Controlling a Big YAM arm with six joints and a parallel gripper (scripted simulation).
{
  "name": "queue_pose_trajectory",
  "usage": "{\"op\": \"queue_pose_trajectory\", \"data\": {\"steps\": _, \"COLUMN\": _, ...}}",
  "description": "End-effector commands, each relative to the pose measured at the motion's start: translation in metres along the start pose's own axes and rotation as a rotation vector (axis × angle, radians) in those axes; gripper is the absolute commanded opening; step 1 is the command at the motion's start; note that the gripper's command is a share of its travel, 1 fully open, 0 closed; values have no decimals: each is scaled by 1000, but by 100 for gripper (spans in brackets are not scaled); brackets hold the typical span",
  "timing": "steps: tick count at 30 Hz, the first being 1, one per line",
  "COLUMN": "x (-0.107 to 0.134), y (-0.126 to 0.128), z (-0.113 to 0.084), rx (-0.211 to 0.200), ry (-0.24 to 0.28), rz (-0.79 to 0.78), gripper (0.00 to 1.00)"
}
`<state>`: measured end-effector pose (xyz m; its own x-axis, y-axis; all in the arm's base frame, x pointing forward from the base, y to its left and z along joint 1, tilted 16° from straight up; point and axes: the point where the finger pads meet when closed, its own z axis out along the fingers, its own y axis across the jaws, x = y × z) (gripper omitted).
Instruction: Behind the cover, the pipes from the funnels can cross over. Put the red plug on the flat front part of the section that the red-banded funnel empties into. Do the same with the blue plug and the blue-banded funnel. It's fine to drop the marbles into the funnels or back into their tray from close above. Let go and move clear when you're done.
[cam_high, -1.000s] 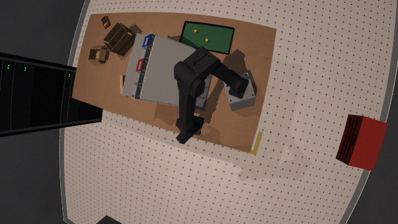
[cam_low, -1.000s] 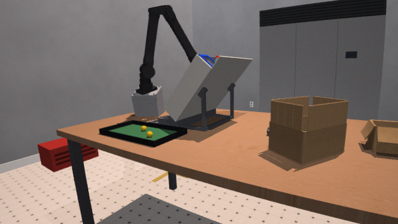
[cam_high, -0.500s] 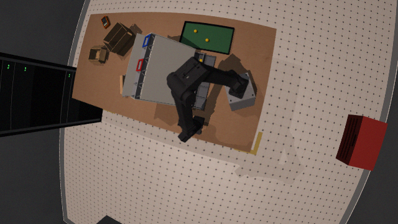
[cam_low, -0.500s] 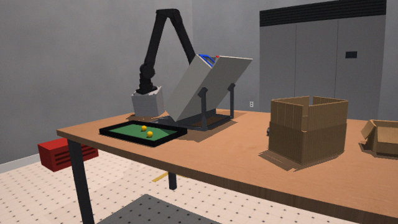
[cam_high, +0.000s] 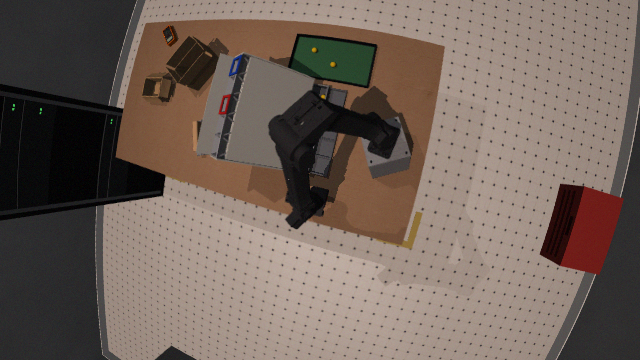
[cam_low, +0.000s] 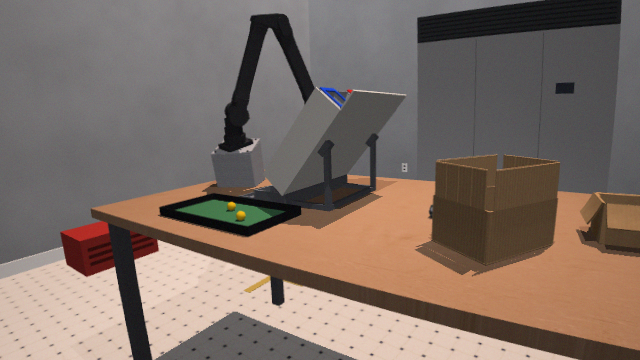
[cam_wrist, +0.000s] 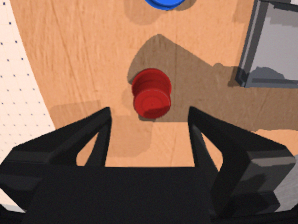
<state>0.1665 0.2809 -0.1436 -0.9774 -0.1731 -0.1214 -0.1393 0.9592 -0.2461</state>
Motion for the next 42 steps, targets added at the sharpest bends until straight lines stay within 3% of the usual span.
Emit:
{"op": "queue_pose_trajectory", "data": {"steps": 1, "x": -9, "y": 10, "z": -5, "rx": -30, "ry": -20, "rz": 1, "gripper": 63}}
{"op": "queue_pose_trajectory", "data": {"steps": 14, "x": -9, "y": 10, "z": -4, "rx": -29, "ry": -20, "rz": 1, "gripper": 63}}
{"op": "queue_pose_trajectory", "data": {"steps": 22, "x": -7, "y": 3, "z": 7, "rx": -8, "ry": -6, "rz": 2, "gripper": 63}}
{"op": "queue_pose_trajectory", "data": {"steps": 23, "x": -13, "y": 8, "z": -4, "rx": -37, "ry": -24, "rz": 10, "gripper": 63}}
{"op": "queue_pose_trajectory", "data": {"steps": 26, "x": -5, "y": 1, "z": 12, "rx": -5, "ry": -3, "rz": 1, "gripper": 63}}
{"op": "queue_pose_trajectory", "data": {"steps": 31, "x": -2, "y": -3, "z": 22, "rx": 2, "ry": 0, "rz": 0, "gripper": 63}}
{"op": "queue_pose_trajectory", "data": {"steps": 39, "x": -6, "y": -1, "z": 29, "rx": -9, "ry": -7, "rz": 3, "gripper": 63}}
{"op": "queue_pose_trajectory", "data": {"steps": 40, "x": -10, "y": 5, "z": 21, "rx": -32, "ry": -22, "rz": 2, "gripper": 63}}
{"op": "queue_pose_trajectory", "data": {"steps": 42, "x": -3, "y": -3, "z": 36, "rx": -1, "ry": -1, "rz": 0, "gripper": 63}}
